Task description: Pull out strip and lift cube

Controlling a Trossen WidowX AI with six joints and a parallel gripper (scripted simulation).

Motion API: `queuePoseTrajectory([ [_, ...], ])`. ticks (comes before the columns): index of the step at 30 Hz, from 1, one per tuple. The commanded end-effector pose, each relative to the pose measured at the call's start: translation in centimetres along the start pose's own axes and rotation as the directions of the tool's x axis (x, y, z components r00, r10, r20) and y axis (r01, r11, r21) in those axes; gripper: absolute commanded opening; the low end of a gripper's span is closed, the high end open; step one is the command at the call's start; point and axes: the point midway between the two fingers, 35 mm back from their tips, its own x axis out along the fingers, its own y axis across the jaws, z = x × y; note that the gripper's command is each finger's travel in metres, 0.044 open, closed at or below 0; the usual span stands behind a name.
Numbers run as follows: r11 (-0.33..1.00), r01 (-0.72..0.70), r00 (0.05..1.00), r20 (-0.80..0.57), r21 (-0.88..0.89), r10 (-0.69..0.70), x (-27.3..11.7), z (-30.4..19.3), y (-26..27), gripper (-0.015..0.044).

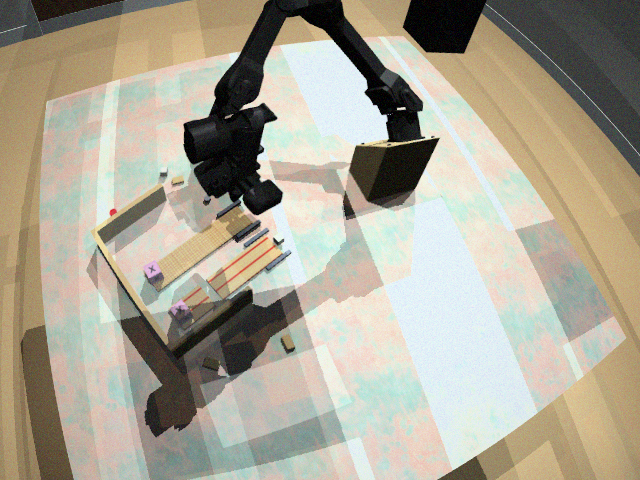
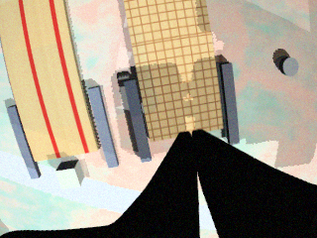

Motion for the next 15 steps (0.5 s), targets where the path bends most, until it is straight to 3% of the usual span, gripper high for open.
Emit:
queuePoseTrajectory([
  [1, 0.999, -0.037, 0.991, -0.133, -0.024, 0.033, 1.4, -0.6, -0.8, 0.0],
  [15, 0.999, -0.037, 0.991, -0.132, -0.024, 0.034, 2.8, -0.6, -0.8, 0.0],
])
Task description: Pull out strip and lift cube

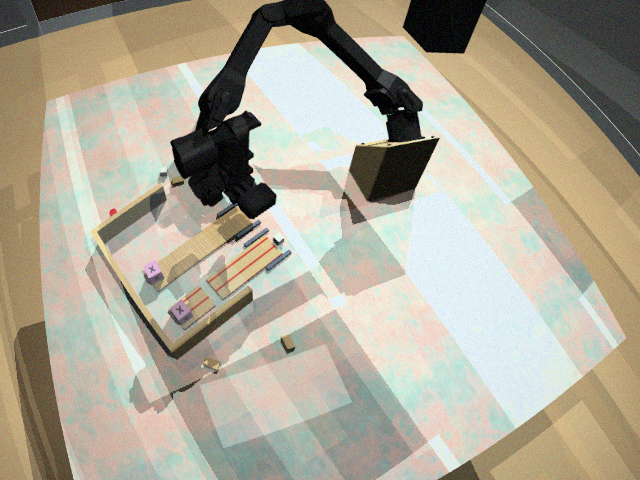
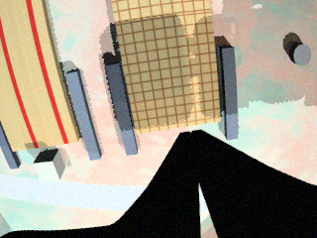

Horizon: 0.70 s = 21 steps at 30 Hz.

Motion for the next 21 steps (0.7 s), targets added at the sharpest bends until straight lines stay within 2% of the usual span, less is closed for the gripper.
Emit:
queuePoseTrajectory([
  [1, 1.0, -0.004, 1.0, -0.006, -0.006, 0.004, 0.8, 0.0, 0.1, 0.0],
  [21, 1.0, -0.003, 1.0, -0.006, -0.006, 0.003, 4.1, 0.3, 0.1, 0.0],
])
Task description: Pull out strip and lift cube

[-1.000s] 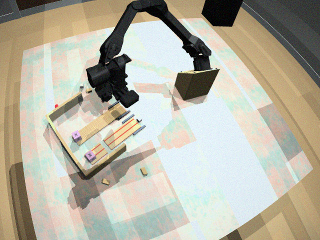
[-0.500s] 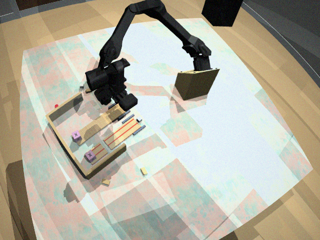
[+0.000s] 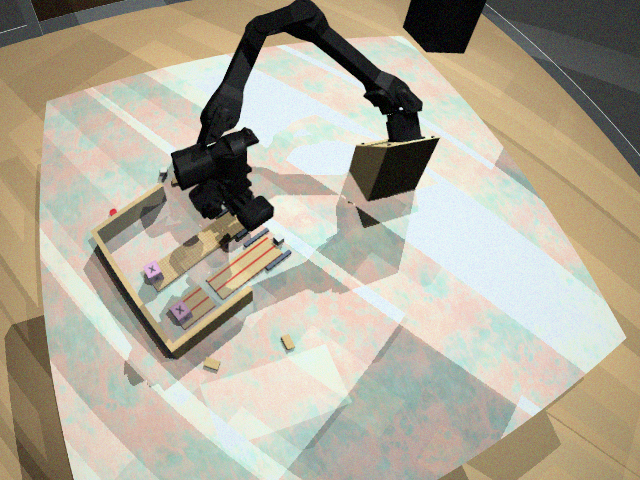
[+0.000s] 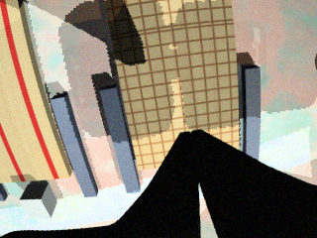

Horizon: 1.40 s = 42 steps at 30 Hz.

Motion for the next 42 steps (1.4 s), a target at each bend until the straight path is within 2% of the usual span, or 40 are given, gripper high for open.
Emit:
queuePoseTrajectory([
  [1, 1.0, 0.004, 1.0, -0.006, -0.006, -0.004, 0.7, -0.1, 0.0, 0.0],
  [14, 1.0, 0.006, 1.0, -0.007, -0.006, -0.006, 2.8, -0.2, -0.1, 0.0],
  [42, 1.0, 0.006, 1.0, -0.008, -0.006, -0.006, 2.9, -0.2, -0.1, 0.0],
])
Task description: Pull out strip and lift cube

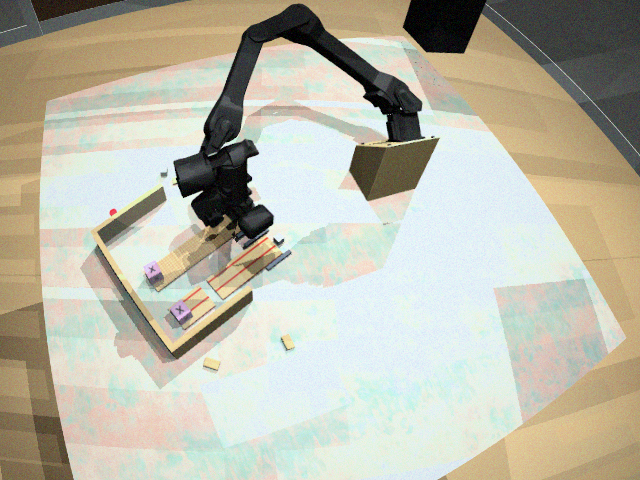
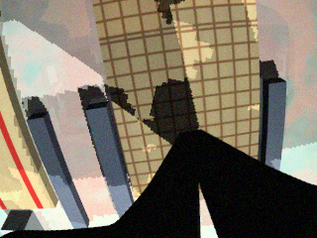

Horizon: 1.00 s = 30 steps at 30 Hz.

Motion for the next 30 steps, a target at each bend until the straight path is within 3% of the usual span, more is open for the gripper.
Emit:
queuePoseTrajectory([
  [1, 1.0, 0.004, 1.0, -0.002, -0.002, -0.004, 0.13, -0.02, -0.07, 0.0],
  [30, 1.0, 0.004, 1.0, -0.002, -0.002, -0.004, 0.4, 0.11, -0.13, 0.0],
])
